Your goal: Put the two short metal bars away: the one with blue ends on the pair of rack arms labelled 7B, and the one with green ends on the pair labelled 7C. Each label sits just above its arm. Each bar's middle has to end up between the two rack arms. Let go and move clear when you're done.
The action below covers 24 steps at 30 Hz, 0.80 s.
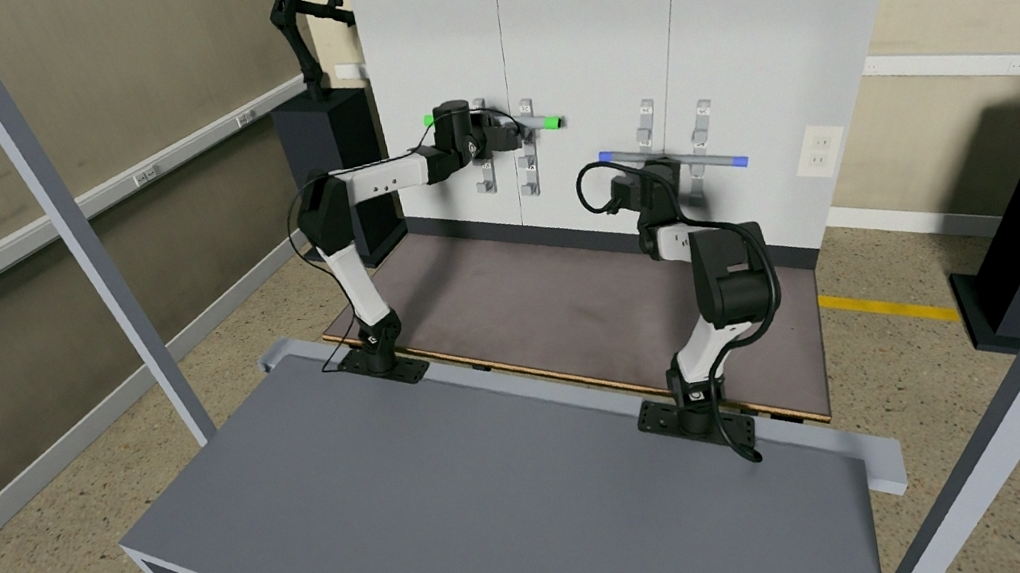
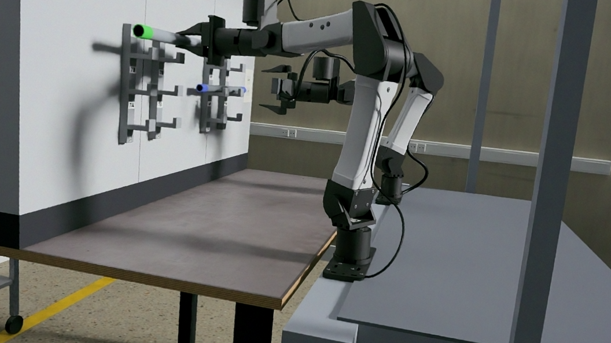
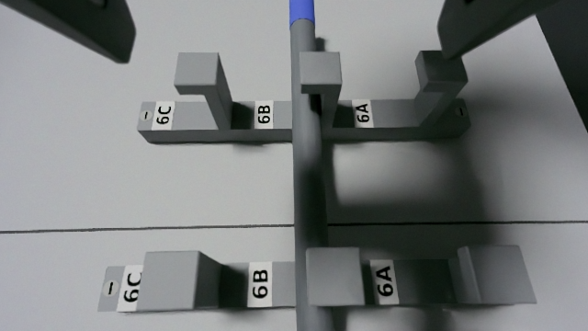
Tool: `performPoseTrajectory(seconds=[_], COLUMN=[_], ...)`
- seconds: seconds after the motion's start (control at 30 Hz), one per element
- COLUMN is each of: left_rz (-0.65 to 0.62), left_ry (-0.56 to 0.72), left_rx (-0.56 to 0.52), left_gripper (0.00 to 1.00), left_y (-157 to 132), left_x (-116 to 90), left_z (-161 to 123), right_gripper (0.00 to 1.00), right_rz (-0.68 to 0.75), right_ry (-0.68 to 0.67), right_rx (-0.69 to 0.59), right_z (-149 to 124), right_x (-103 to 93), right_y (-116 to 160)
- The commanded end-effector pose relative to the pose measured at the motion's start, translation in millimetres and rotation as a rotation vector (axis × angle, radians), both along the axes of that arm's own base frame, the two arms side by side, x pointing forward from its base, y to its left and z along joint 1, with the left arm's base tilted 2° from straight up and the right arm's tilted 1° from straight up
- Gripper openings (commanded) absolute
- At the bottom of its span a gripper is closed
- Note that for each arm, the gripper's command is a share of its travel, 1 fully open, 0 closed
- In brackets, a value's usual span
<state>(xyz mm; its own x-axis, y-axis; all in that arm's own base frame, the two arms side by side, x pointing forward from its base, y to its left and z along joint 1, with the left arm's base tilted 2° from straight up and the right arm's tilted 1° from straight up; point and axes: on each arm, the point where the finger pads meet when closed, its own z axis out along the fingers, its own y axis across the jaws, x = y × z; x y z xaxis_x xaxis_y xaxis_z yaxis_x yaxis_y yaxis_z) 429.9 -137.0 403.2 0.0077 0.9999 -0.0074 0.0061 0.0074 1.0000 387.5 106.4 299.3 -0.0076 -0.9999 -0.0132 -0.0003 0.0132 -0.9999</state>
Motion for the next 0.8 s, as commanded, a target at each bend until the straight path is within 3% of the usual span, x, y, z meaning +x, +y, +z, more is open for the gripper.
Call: performPoseTrajectory(seconds=[0.0, 0.77], left_rz=[0.005, 0.005], left_ry=[-0.033, -0.033], left_rx=[-0.01, -0.01], left_gripper=[0.0, 0.0], left_y=[-0.3, -0.2], left_x=[0.3, 17.0], left_z=[10.2, 13.1], right_gripper=[1.0, 1.0], right_rz=[-0.007, -0.007], right_ry=[-0.009, -0.009], right_rx=[-0.004, -0.004], right_z=[-2.8, -2.8], right_x=[0.2, 0.2], right_y=[0.7, 0.7])
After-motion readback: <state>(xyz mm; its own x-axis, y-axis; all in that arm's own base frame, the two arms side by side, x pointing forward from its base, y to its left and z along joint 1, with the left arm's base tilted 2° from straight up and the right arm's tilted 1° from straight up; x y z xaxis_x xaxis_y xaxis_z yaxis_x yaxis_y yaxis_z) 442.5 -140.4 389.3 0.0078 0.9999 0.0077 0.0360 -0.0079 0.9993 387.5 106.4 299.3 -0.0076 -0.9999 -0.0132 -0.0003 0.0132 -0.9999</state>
